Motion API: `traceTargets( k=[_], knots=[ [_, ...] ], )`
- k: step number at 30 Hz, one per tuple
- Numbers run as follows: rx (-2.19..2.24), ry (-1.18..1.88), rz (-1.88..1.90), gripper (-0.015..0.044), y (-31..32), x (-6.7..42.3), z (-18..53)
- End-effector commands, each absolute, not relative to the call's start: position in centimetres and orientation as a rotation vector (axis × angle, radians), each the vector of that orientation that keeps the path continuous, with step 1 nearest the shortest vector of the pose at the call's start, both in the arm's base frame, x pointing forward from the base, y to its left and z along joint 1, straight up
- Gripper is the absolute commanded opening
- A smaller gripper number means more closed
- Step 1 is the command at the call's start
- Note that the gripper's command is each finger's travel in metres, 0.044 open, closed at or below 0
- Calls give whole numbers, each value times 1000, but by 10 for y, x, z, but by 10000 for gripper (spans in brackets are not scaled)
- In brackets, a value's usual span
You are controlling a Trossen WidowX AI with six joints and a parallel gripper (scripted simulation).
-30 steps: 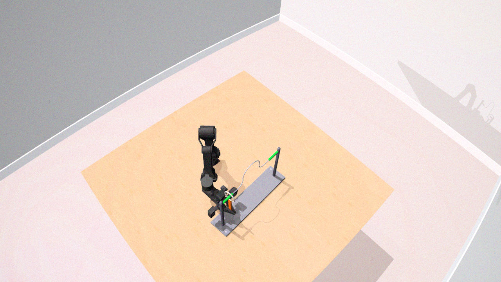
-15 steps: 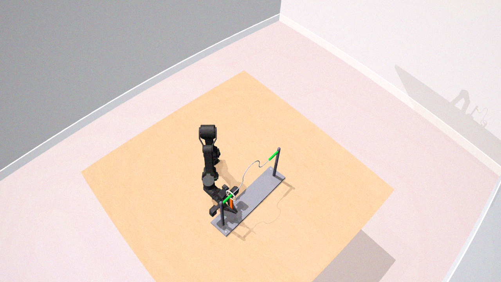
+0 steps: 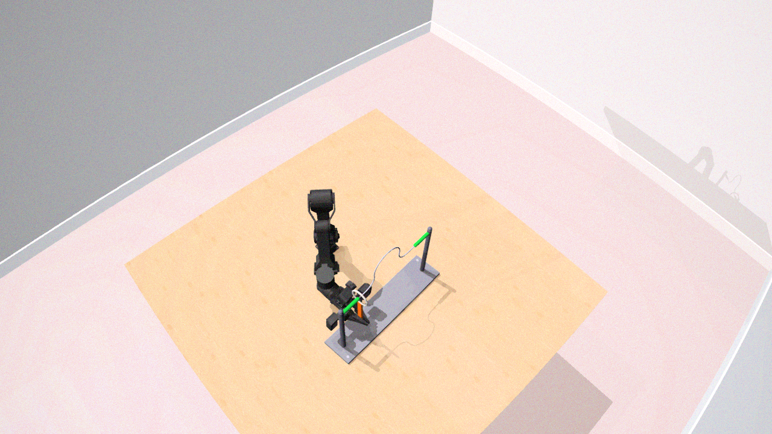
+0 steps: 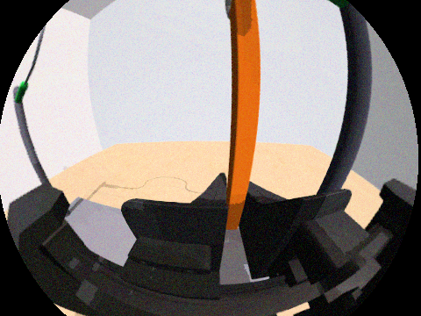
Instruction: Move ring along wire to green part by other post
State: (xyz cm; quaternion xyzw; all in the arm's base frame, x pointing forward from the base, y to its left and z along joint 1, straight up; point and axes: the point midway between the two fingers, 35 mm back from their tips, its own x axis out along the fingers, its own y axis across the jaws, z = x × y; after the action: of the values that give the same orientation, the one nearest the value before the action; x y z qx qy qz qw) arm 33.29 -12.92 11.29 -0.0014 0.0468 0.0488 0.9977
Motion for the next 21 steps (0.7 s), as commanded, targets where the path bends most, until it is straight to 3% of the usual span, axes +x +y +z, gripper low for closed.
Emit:
traceTargets(
  k=[1, 21],
  knots=[
    [0, 82, 97, -150, -123, 333, 118],
    [174, 90, 108, -150, -81, 329, 120]
  ],
)
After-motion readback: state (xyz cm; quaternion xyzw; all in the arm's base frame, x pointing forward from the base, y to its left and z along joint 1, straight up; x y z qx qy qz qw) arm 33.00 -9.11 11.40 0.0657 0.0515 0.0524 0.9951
